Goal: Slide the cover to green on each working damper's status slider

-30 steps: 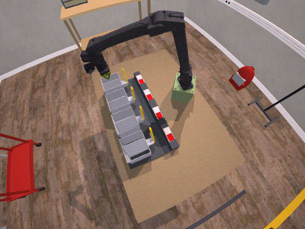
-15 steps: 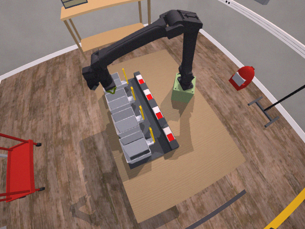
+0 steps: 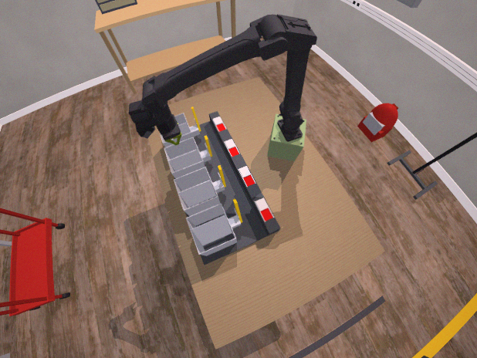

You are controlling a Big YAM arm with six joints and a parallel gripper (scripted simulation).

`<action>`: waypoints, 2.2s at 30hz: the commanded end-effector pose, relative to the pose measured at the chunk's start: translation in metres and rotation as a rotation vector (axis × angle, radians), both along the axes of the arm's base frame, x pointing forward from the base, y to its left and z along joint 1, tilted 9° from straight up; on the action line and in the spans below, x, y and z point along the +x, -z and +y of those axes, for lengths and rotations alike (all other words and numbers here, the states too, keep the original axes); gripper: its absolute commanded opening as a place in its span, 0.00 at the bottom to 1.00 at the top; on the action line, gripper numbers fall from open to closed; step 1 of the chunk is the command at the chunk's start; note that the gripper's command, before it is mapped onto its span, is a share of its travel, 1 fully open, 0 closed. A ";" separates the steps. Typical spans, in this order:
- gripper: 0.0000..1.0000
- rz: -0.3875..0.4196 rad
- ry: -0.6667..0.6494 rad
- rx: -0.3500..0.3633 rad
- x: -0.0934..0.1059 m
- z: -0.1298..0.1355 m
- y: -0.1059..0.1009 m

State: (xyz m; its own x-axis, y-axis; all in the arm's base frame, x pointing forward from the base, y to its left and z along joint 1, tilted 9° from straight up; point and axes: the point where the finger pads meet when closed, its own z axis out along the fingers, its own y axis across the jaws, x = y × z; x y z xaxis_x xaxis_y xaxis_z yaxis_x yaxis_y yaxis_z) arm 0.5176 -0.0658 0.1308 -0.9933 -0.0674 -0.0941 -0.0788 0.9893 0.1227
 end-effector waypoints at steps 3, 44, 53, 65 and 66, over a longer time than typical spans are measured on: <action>0.36 -0.015 0.017 -0.004 0.002 -0.004 0.000; 0.36 -0.034 0.002 0.030 -0.093 -0.016 0.018; 0.36 -0.046 -0.025 0.037 -0.102 -0.013 0.023; 0.36 -0.053 -0.008 0.033 -0.104 -0.019 0.020; 0.36 -0.053 -0.008 0.033 -0.104 -0.019 0.020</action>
State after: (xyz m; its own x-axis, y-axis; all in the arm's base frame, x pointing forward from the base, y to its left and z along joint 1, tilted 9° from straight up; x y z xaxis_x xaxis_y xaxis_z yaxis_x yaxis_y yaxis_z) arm 0.3923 -0.0776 0.0941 -0.9944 -0.0619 -0.0860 -0.0759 0.9824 0.1709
